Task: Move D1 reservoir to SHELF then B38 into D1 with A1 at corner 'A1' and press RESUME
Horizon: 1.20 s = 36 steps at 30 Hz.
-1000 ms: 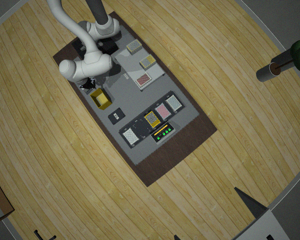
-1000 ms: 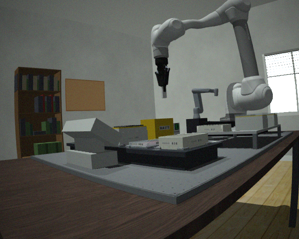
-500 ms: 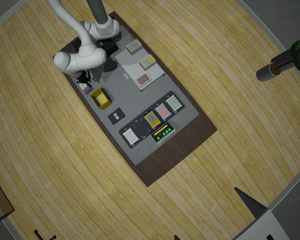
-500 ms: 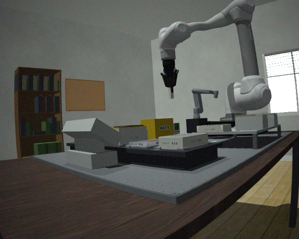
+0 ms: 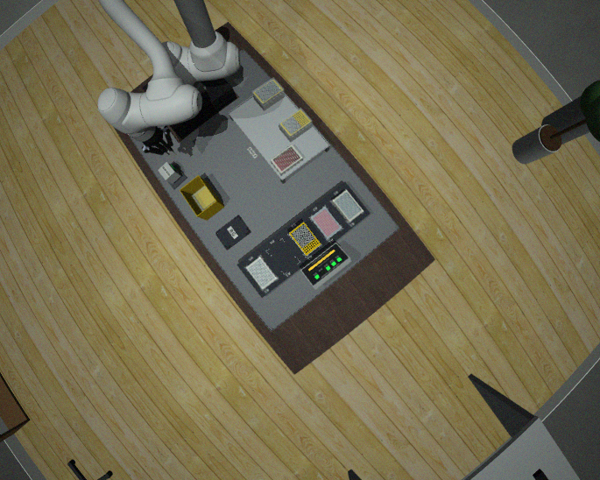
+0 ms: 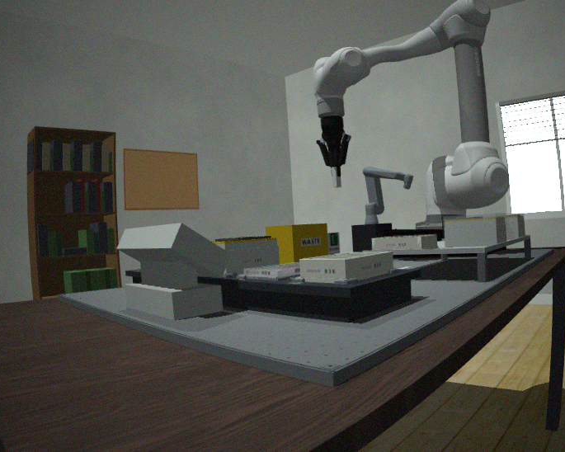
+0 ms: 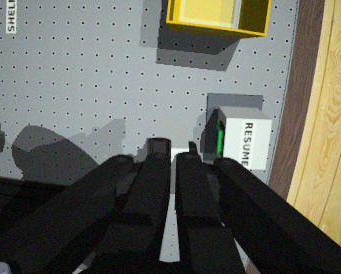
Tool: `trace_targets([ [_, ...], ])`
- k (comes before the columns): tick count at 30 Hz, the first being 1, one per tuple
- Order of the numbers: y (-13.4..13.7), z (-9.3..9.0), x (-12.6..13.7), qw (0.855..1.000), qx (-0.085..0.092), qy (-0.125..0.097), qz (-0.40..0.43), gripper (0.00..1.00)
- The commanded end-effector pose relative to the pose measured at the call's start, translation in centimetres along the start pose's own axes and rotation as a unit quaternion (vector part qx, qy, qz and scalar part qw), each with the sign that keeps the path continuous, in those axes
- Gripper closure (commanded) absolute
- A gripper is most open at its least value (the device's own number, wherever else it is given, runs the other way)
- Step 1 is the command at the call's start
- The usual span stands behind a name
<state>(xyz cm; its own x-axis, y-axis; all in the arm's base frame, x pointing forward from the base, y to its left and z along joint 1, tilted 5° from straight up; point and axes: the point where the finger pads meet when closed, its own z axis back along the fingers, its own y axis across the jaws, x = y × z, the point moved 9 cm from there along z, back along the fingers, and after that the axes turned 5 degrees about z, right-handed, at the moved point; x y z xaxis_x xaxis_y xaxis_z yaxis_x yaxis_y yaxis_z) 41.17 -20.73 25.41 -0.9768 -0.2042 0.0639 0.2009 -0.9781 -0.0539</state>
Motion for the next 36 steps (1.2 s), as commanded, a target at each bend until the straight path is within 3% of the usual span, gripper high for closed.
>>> trace_targets([
  [1,-0.2,0.0,1.3,1.000,0.000,0.000,-0.001,1.00],
  [10,-0.8,0.0,5.6,1.000,0.000,0.000,-0.001,1.00],
  [16,-0.8,0.0,5.6,1.000,0.000,0.000,-0.001,1.00],
  [36,-0.8,-3.0,5.6,1.000,0.000,0.000,-0.001,1.00],
])
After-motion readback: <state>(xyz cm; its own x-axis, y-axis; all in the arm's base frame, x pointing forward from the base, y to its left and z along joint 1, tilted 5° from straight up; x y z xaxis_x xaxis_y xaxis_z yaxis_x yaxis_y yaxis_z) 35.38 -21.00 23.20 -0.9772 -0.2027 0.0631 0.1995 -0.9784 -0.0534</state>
